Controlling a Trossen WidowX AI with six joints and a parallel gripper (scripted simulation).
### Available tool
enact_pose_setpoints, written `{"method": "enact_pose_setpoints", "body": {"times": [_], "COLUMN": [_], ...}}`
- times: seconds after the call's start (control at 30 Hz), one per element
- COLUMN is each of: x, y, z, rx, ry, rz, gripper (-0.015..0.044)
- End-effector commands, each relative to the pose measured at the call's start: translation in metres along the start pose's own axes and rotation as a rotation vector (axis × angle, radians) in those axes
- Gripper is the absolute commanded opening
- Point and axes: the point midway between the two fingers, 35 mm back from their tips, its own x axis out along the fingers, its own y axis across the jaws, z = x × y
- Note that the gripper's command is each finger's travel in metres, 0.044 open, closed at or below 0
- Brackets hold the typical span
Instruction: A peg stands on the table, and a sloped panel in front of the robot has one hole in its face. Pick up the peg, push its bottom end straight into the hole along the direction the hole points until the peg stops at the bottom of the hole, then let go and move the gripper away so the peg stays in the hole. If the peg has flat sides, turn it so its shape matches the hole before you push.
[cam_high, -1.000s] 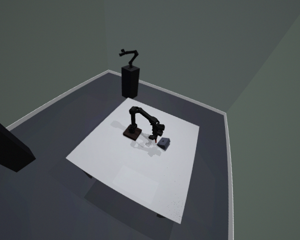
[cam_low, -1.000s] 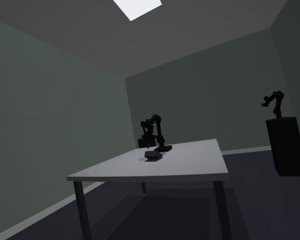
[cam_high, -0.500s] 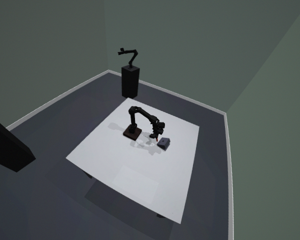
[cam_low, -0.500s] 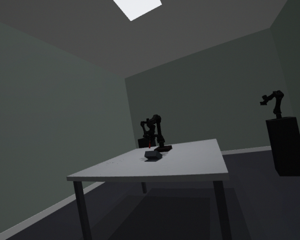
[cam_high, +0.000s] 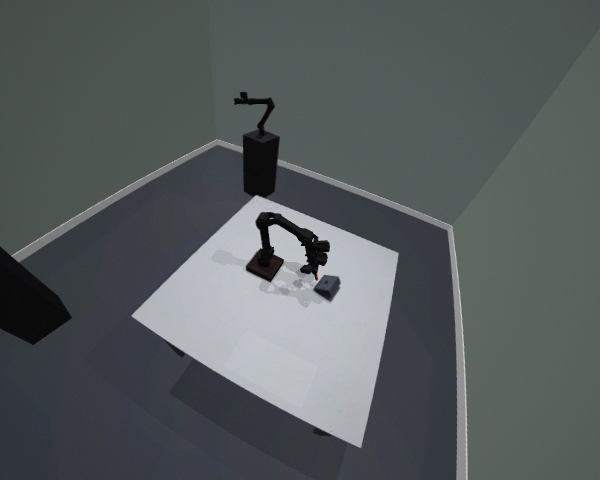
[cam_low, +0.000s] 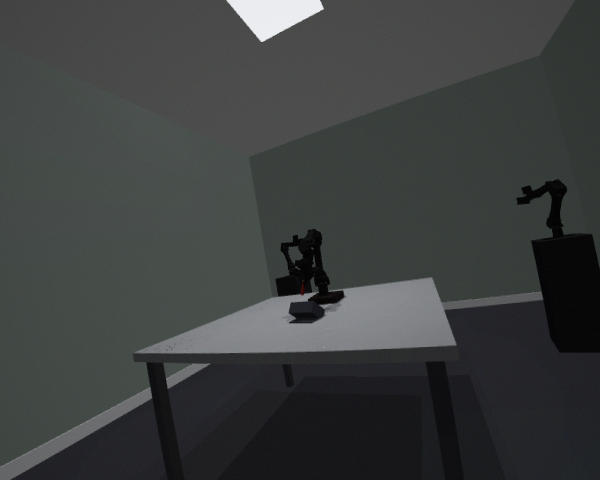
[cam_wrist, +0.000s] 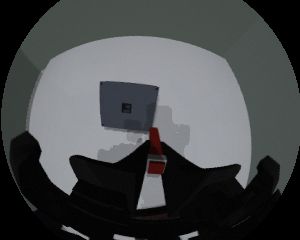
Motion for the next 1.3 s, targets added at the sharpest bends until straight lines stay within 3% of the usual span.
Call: {"method": "enact_pose_setpoints", "body": {"times": [0.0, 0.8, 1.27], "x": [-0.005, -0.018, 0.002], "y": [0.005, 0.035, 0.043], "z": [0.002, -0.001, 0.003], "rx": [0.007, 0.010, 0.012], "ry": [-0.031, -0.116, -0.131], "rz": [0.008, 0.061, 0.072], "gripper": [0.0000, 0.0000, 0.0000]}}
